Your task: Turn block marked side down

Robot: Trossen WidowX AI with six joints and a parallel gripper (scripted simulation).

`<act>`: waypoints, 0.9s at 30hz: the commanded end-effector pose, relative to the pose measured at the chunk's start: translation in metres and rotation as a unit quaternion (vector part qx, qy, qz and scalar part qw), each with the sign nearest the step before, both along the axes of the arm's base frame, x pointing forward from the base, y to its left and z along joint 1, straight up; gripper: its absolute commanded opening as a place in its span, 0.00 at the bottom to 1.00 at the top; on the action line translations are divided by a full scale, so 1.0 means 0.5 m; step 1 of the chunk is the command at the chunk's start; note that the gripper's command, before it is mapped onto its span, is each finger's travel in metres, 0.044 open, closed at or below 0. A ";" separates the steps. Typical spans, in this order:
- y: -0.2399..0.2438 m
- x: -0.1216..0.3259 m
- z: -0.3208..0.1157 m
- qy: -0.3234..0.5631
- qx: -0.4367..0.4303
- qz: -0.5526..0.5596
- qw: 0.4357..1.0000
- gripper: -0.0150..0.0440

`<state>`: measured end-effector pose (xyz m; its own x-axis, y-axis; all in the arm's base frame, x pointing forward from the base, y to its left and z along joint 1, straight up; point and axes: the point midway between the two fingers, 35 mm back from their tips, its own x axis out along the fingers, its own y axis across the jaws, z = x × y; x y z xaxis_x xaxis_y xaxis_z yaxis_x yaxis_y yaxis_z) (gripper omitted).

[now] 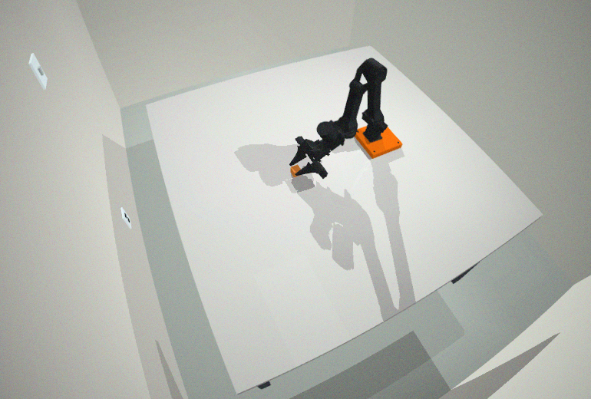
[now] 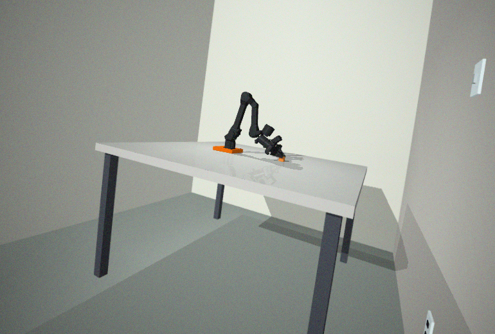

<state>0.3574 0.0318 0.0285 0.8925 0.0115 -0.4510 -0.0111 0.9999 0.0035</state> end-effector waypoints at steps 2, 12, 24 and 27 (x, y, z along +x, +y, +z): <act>-0.002 -0.001 -0.001 0.001 -0.003 -0.002 1.000 0.88; -0.002 -0.001 -0.001 0.001 -0.003 -0.002 1.000 1.00; -0.002 -0.001 -0.001 0.001 -0.003 -0.002 1.000 1.00; -0.002 -0.001 -0.001 0.001 -0.003 -0.002 1.000 1.00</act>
